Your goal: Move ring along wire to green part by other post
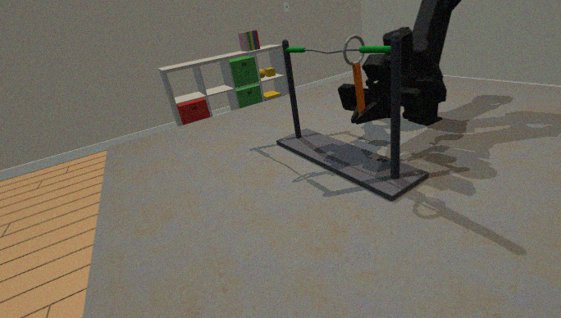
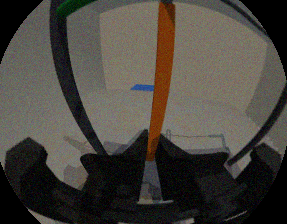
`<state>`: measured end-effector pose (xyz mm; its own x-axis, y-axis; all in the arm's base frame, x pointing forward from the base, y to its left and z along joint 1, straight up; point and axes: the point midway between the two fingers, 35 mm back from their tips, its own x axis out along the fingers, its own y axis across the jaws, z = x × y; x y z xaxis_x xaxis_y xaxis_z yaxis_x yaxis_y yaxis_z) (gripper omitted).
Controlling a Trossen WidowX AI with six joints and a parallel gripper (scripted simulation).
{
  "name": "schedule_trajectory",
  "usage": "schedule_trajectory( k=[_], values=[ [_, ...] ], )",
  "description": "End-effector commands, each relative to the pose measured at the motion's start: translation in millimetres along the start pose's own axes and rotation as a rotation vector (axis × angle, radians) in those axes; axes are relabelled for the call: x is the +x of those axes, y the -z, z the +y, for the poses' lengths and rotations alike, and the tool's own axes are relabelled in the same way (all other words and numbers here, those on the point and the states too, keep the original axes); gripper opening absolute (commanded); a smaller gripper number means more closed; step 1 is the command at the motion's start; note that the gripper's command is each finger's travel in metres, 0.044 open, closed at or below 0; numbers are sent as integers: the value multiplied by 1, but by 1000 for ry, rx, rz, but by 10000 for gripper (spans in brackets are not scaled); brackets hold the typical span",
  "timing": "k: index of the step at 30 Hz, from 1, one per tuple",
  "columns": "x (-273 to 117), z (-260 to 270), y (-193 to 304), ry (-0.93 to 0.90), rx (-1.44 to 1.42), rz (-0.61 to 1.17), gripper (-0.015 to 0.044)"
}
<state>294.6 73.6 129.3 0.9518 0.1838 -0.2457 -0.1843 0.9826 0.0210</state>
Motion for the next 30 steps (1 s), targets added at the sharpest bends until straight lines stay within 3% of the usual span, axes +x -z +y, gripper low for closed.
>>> schedule_trajectory(
  k=[1,30],
  values=[
    [1,4,-1,0,-13,-2,-150],
    [4,32,-2,-7,-14,-3,-150]
  ],
)
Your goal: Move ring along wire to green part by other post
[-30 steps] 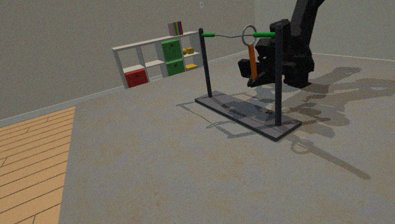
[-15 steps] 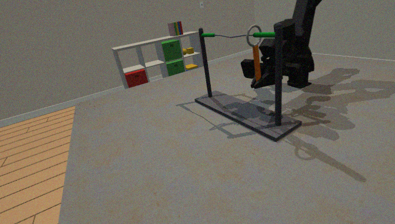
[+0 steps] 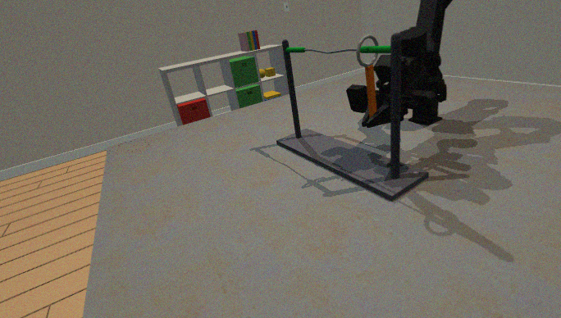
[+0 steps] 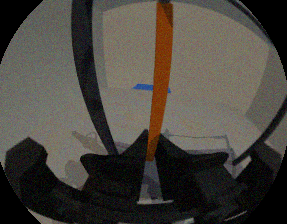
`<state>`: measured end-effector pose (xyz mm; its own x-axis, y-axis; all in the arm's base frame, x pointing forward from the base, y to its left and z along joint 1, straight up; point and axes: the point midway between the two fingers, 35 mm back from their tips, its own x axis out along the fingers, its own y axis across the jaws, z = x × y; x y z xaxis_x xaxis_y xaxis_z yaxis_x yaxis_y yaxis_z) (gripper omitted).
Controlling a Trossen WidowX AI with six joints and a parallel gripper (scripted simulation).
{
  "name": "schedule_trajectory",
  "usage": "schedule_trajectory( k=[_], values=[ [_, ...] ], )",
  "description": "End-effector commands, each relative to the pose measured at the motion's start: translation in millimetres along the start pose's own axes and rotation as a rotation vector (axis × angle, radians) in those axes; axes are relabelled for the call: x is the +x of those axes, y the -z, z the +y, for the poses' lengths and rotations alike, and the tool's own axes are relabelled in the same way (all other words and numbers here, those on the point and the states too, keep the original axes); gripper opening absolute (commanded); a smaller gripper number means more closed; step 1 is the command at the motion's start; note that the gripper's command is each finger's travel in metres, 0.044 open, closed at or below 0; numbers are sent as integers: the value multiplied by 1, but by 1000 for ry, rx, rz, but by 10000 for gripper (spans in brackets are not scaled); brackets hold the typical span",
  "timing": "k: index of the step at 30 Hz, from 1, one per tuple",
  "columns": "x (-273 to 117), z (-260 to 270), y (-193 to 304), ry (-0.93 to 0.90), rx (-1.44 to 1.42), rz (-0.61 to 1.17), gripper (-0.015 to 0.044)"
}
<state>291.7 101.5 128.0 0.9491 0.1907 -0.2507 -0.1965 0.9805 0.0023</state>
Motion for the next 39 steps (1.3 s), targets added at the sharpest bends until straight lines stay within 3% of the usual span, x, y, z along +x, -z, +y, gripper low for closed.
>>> schedule_trajectory(
  k=[1,35,39],
  values=[
    [1,5,-3,0,8,-8,-150],
    [5,5,13,0,8,-8,-150],
    [6,6,13,-3,3,-7,-45]
  ],
)
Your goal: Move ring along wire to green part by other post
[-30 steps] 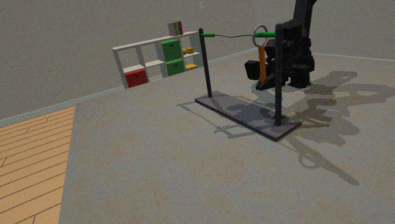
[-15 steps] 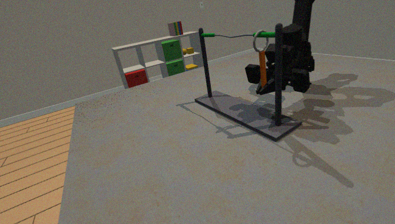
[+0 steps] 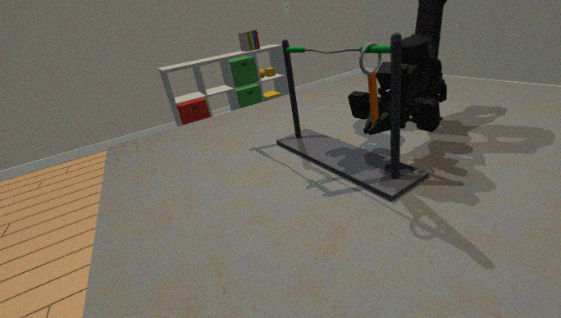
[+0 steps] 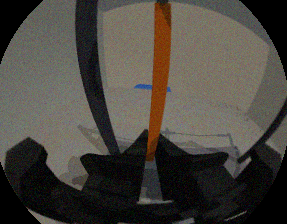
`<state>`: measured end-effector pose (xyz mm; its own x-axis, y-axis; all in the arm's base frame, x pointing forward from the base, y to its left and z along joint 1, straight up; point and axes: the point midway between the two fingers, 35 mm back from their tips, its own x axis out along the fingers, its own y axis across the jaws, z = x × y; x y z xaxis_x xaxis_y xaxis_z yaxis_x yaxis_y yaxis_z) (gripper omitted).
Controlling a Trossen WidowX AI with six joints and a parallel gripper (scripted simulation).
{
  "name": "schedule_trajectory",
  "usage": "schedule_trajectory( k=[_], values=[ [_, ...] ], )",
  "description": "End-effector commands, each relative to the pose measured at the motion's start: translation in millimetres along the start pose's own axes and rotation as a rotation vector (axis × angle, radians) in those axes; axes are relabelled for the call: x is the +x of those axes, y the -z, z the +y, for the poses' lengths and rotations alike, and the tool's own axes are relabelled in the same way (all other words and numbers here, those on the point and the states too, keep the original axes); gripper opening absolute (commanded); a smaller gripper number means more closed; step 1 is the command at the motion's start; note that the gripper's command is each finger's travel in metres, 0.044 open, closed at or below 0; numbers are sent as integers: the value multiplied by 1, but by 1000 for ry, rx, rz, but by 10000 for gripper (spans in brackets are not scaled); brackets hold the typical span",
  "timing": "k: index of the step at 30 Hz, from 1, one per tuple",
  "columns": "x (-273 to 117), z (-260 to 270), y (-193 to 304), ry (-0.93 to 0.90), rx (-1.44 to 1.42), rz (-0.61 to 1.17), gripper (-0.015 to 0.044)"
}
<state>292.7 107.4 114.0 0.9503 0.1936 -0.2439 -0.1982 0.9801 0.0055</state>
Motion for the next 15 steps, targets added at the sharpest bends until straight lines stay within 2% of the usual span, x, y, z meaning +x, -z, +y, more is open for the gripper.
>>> schedule_trajectory(
  k=[1,8,15],
  values=[
    [0,0,0,0,0,0,-19],
    [-1,0,0,0,0,0,160],
    [-10,1,-2,0,1,1,160]
  ],
)
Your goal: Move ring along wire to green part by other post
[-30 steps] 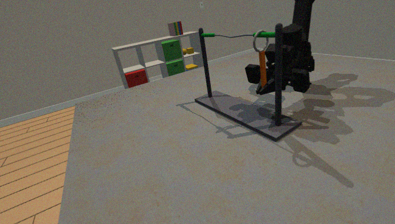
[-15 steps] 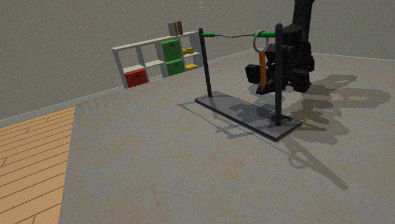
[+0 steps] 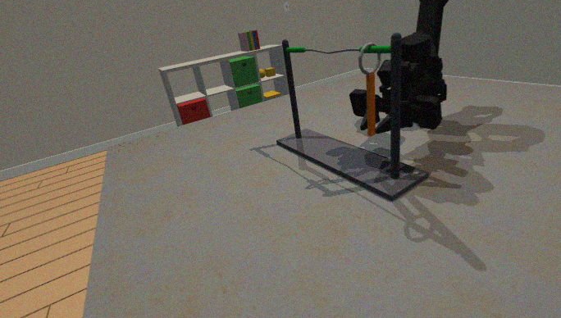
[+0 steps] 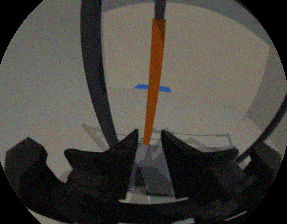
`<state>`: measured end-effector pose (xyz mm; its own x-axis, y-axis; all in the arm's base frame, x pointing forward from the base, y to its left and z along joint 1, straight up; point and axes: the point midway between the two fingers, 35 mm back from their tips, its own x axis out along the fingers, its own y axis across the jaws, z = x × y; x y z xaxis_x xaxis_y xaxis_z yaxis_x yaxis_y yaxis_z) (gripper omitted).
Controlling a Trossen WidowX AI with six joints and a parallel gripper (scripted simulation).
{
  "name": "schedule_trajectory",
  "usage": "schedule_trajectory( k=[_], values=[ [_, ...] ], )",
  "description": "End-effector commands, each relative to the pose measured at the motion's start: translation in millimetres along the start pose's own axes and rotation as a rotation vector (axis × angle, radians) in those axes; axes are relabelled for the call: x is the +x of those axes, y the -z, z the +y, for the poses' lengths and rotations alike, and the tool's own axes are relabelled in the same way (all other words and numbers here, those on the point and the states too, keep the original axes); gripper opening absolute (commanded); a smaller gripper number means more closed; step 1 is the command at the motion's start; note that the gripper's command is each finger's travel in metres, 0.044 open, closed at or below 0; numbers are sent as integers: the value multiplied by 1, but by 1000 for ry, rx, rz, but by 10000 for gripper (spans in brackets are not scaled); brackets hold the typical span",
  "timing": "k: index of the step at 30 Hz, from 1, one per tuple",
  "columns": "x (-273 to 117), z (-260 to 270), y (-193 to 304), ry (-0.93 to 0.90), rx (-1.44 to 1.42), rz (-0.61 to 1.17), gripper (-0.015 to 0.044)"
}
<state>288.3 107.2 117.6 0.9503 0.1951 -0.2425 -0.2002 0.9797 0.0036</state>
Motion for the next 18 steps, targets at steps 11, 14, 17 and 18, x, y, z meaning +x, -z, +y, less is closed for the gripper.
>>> schedule_trajectory(
  k=[11,14,17,18],
  values=[
    [-22,1,-1,3,6,3,160],
    [-27,0,-1,3,6,4,160],
    [-32,0,0,3,7,4,160],
    [-33,0,0,3,7,4,160]
  ],
)
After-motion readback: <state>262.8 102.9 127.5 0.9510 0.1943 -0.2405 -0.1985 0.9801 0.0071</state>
